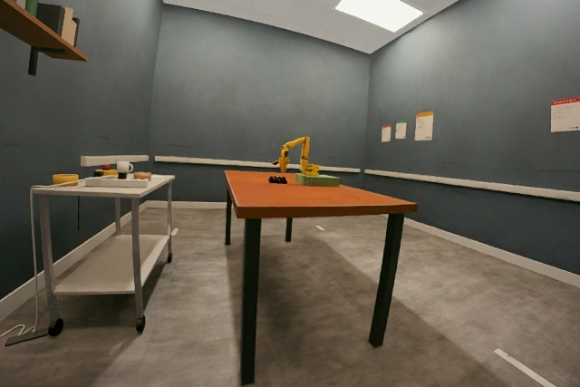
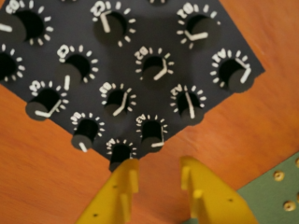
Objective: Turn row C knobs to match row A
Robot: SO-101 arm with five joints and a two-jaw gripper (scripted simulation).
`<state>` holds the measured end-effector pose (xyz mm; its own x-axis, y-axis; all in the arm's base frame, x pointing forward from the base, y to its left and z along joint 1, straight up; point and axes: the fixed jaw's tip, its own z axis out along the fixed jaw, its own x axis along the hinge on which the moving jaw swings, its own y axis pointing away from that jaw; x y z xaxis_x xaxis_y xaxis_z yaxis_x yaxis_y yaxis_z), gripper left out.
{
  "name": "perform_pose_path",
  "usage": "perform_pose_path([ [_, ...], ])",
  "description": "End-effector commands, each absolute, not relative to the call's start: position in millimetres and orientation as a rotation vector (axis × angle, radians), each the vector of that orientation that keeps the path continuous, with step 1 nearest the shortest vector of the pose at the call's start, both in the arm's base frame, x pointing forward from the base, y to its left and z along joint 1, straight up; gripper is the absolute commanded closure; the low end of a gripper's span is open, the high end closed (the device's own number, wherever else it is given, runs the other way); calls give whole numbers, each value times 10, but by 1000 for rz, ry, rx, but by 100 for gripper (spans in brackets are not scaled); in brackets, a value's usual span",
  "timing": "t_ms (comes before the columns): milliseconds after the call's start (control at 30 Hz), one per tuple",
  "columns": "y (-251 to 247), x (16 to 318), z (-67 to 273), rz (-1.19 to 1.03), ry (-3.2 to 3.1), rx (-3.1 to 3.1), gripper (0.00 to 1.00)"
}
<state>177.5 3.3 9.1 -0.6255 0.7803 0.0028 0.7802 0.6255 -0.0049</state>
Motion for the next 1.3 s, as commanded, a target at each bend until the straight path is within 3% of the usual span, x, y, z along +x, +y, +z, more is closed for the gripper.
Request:
perform_pose_path([
  [0,54,1767,93,0,-2794,-1438,90],
  [1267,56,1879,105,-1,-2697,-1612,90],
])
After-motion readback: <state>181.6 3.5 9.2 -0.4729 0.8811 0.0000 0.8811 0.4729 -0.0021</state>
